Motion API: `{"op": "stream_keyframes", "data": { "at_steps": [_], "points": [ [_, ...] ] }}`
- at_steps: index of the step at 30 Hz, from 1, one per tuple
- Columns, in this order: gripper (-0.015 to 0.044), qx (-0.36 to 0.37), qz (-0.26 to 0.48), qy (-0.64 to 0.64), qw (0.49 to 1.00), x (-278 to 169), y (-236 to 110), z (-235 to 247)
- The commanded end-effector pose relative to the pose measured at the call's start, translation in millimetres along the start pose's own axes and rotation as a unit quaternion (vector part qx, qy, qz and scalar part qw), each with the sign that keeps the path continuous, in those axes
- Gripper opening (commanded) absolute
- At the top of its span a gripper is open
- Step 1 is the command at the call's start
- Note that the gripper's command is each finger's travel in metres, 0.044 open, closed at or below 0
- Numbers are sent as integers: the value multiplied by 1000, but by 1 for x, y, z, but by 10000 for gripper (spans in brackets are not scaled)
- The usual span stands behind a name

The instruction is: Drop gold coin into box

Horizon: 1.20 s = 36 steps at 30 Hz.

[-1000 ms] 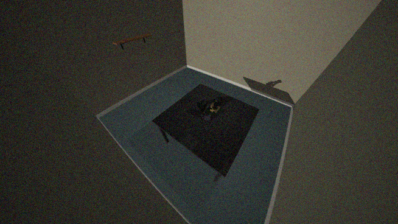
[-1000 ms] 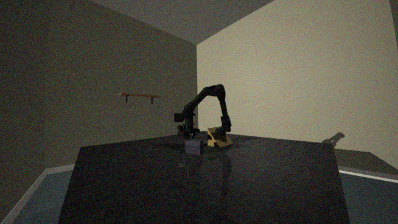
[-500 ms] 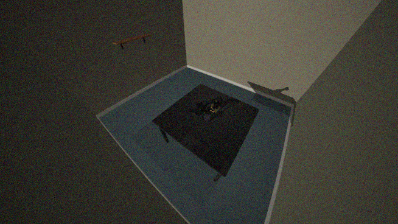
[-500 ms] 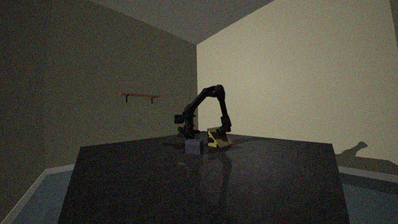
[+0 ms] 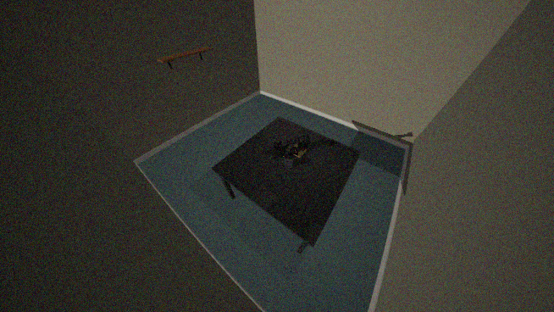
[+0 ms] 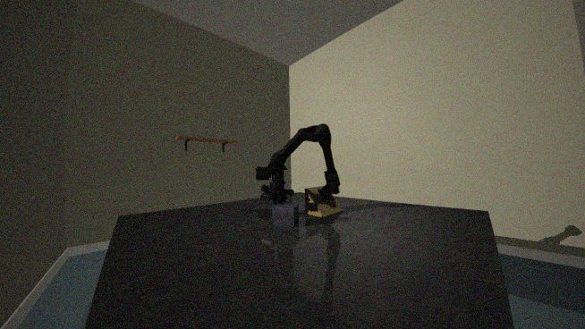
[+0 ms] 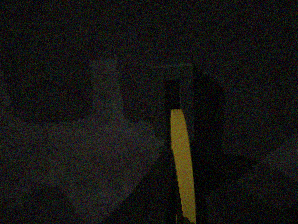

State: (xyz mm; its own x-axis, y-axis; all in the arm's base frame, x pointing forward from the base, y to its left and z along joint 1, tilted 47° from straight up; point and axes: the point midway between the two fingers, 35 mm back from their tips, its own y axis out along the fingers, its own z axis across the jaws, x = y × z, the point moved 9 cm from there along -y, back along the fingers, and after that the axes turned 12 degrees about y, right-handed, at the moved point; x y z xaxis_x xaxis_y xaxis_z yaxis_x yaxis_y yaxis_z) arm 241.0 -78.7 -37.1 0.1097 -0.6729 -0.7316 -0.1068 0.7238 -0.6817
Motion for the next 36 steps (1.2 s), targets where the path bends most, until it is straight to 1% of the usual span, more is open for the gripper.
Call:
{"op": "stream_keyframes", "data": {
  "at_steps": [1, 30, 36],
  "points": [
    [0, 3, -4, -3, 1000, 2, -11, 2],
    [0, 2, -4, -2, 1000, 1, -84, -1],
    [0, 2, -4, -25, 1000, 1, -87, -2]
  ]
}}
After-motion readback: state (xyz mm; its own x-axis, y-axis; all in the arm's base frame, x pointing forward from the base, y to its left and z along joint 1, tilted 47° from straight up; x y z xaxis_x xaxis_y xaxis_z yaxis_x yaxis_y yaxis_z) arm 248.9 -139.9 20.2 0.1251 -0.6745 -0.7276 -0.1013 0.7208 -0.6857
